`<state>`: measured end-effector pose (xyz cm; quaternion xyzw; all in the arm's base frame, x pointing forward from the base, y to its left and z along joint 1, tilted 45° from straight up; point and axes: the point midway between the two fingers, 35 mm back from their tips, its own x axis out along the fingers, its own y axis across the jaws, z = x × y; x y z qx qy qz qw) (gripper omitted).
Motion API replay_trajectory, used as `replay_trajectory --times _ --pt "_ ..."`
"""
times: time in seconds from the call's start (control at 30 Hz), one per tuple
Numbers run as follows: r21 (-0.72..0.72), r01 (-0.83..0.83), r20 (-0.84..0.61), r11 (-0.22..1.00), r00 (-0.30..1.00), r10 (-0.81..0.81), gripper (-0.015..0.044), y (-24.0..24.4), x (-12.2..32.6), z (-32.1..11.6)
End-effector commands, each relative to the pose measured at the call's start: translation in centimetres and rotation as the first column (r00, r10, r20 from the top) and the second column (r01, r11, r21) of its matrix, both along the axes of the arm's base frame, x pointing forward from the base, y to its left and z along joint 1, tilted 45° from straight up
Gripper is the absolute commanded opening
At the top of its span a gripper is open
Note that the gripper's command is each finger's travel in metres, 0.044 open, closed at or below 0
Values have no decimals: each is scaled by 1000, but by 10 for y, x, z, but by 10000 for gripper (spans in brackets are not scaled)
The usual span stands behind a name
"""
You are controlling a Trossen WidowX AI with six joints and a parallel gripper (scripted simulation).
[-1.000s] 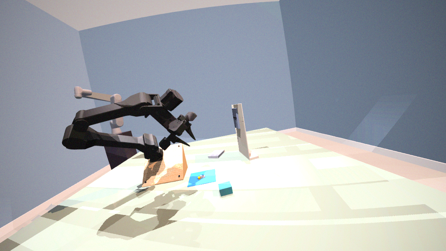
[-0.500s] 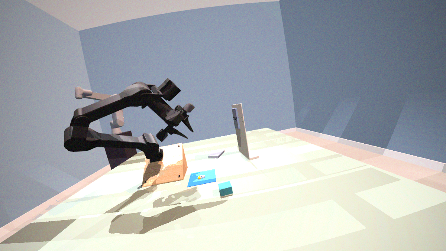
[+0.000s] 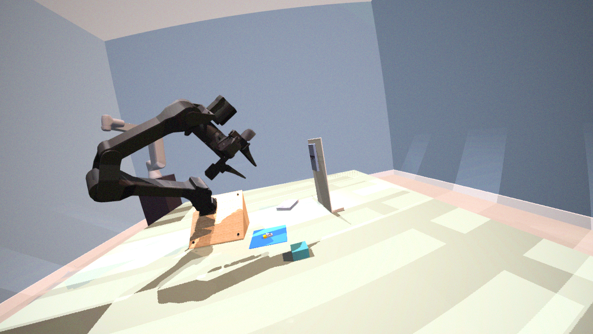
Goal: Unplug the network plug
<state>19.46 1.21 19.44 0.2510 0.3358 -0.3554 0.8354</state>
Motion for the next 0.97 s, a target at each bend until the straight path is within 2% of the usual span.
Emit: replay_trajectory --times 0.0,0.13,0.93 --pt "-5 4 1 1000 1000 -4 340 1 1 1" --pt "-5 4 1 1000 1000 -4 440 1 1 1" --pt "-5 4 1 1000 1000 -4 440 1 1 1"
